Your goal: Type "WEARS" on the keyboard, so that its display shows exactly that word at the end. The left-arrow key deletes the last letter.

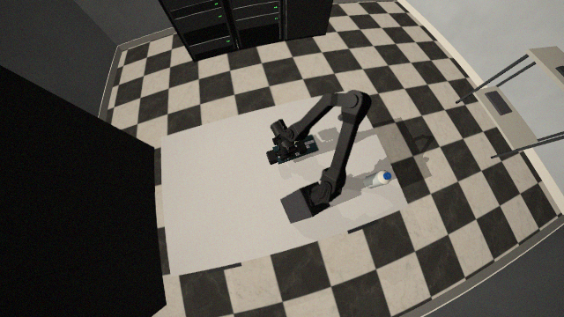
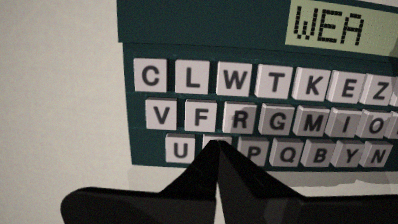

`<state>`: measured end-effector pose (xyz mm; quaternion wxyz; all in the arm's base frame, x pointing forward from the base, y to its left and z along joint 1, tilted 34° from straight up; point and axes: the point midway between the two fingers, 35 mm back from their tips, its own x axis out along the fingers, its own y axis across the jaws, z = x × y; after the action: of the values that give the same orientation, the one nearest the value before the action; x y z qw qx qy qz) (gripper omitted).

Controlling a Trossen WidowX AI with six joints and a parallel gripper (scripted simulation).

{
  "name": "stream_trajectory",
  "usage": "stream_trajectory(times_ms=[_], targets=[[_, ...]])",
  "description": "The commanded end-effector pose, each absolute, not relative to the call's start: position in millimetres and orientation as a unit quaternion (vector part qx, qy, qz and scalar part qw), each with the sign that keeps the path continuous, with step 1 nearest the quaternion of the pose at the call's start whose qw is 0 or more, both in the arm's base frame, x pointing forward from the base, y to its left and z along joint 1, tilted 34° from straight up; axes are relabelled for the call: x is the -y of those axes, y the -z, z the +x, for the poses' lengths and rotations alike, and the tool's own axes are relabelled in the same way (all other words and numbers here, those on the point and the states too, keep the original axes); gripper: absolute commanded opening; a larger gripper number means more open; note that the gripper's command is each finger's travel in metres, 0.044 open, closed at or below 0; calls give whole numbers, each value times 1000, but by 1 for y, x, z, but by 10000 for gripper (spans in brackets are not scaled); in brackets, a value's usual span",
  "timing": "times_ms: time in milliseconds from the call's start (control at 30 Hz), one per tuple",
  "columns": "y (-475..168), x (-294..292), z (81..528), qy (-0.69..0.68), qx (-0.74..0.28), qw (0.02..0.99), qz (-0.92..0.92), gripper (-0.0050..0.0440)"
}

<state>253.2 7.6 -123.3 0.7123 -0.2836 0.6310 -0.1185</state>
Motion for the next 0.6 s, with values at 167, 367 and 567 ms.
stream_trajectory(times_ms=[167, 367, 567], targets=[[122, -7, 254, 121, -629, 714, -282, -50], [115, -13, 257, 119, -625, 719, -280, -50], [93, -28, 254, 118, -624, 722, -276, -50]])
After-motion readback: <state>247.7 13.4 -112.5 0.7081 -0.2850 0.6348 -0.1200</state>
